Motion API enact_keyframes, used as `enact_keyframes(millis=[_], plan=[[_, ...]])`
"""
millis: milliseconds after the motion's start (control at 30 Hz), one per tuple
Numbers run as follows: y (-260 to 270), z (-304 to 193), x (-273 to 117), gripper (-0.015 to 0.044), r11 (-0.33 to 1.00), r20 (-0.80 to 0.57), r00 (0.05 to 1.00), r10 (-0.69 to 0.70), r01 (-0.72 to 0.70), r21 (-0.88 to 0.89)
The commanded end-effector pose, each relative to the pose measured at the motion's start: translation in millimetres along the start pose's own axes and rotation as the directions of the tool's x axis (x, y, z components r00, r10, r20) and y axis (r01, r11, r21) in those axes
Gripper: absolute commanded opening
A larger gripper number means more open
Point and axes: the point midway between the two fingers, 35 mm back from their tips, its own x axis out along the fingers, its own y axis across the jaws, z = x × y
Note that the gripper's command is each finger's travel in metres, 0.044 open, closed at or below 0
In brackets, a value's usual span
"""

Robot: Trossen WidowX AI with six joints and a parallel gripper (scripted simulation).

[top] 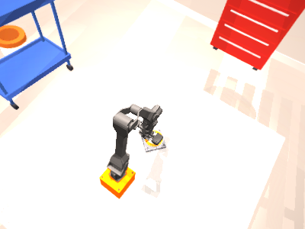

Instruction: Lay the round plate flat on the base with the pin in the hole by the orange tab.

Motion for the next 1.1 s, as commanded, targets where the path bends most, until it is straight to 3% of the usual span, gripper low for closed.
enact_keyframes(millis=[0, 1067], plan=[[-6, -7, 2, 0.0000, 1.000, -0.014, 1.000, -0.009, 0.009, 0.001], [-37, -15, -1, 0.0000, 1.000, -0.015, 1.000, -0.012, 0.012, 0.001]])
